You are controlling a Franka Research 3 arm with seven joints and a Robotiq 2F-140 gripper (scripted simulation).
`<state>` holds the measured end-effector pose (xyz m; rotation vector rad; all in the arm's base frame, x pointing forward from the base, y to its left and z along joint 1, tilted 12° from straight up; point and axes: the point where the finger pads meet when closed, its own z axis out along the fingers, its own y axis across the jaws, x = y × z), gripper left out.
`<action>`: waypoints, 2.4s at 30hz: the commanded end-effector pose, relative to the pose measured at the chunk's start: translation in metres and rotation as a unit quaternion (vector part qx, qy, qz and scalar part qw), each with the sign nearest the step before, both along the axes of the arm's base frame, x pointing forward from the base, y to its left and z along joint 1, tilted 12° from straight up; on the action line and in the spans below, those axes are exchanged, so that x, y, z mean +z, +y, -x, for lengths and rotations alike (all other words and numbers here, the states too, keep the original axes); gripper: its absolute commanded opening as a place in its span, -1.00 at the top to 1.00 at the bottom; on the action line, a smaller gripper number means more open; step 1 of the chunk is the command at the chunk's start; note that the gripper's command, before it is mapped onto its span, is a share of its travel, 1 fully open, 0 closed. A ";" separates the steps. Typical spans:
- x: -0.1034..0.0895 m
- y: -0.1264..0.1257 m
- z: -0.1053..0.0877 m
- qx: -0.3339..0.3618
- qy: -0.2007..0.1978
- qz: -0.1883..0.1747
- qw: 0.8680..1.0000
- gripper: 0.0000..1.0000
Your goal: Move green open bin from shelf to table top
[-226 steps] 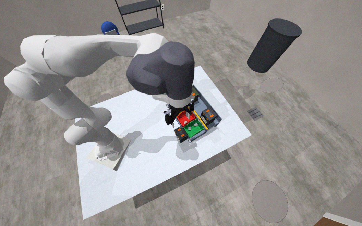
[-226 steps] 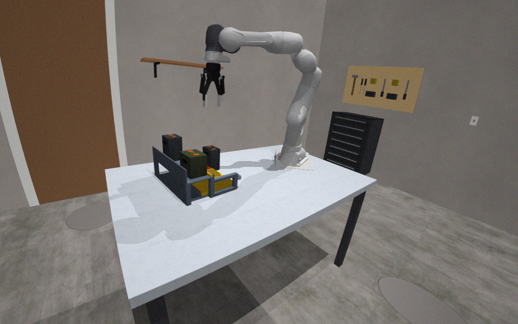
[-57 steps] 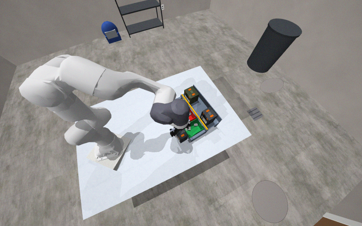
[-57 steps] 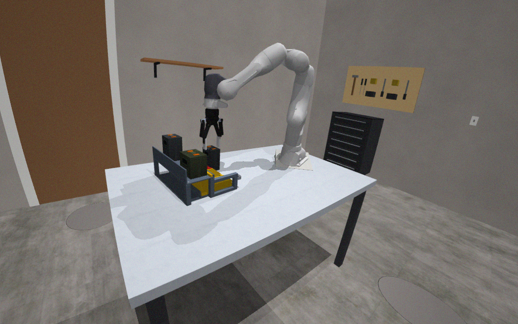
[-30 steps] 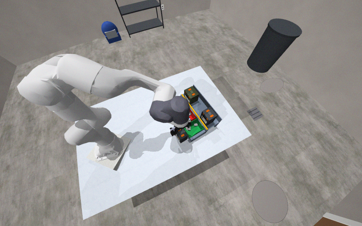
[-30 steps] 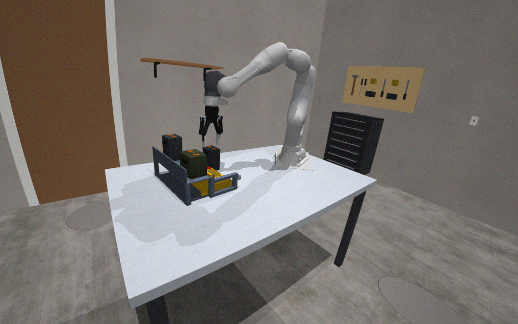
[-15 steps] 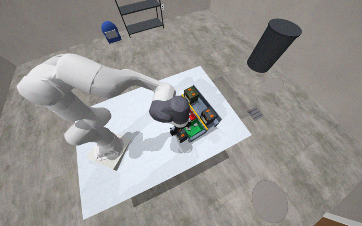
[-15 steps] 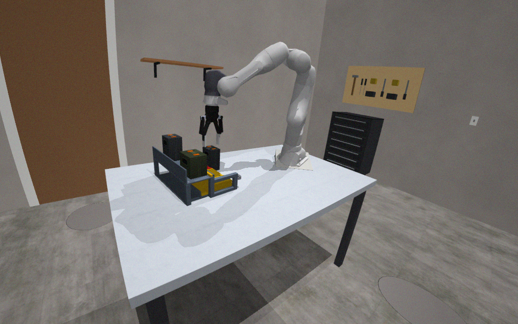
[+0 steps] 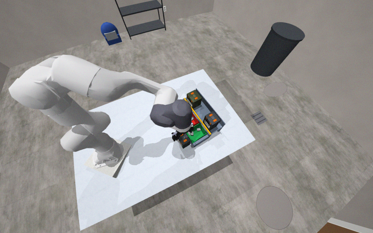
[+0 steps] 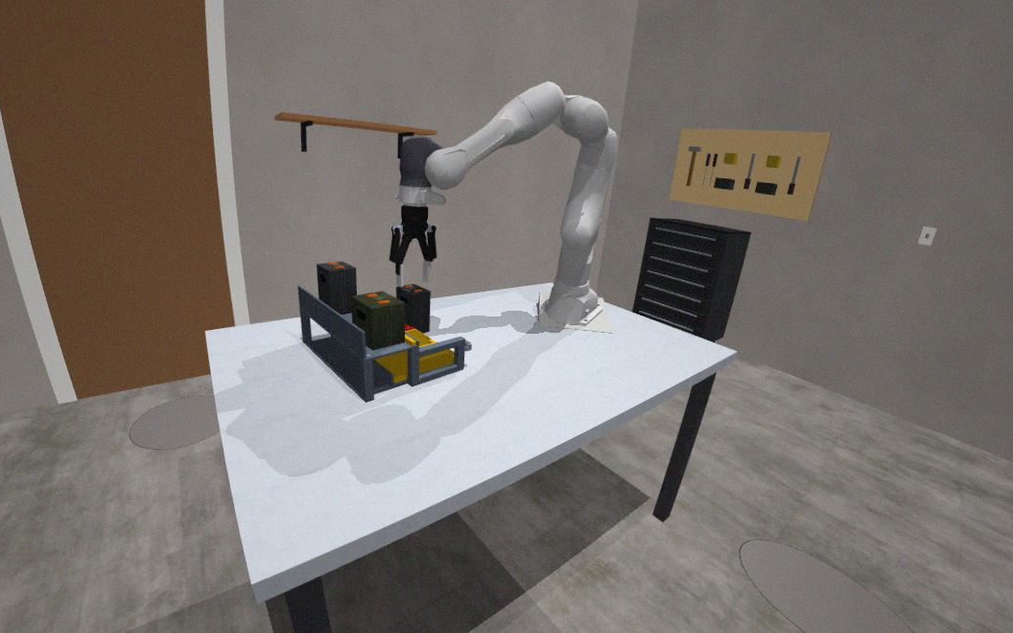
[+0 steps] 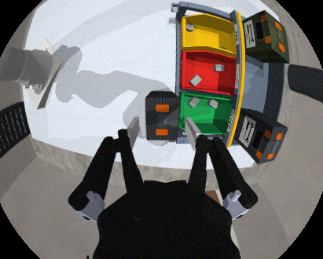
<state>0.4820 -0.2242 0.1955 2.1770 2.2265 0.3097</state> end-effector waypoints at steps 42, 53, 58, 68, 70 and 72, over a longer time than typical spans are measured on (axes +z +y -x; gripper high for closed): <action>0.003 0.000 0.000 0.127 -0.018 0.018 0.992 -0.15; 0.002 0.001 0.001 0.145 -0.021 0.020 0.989 -0.15; 0.002 0.001 0.001 0.145 -0.021 0.020 0.989 -0.15; 0.002 0.001 0.001 0.145 -0.021 0.020 0.989 -0.15; 0.002 0.001 0.001 0.145 -0.021 0.020 0.989 -0.15; 0.002 0.001 0.001 0.145 -0.021 0.020 0.989 -0.15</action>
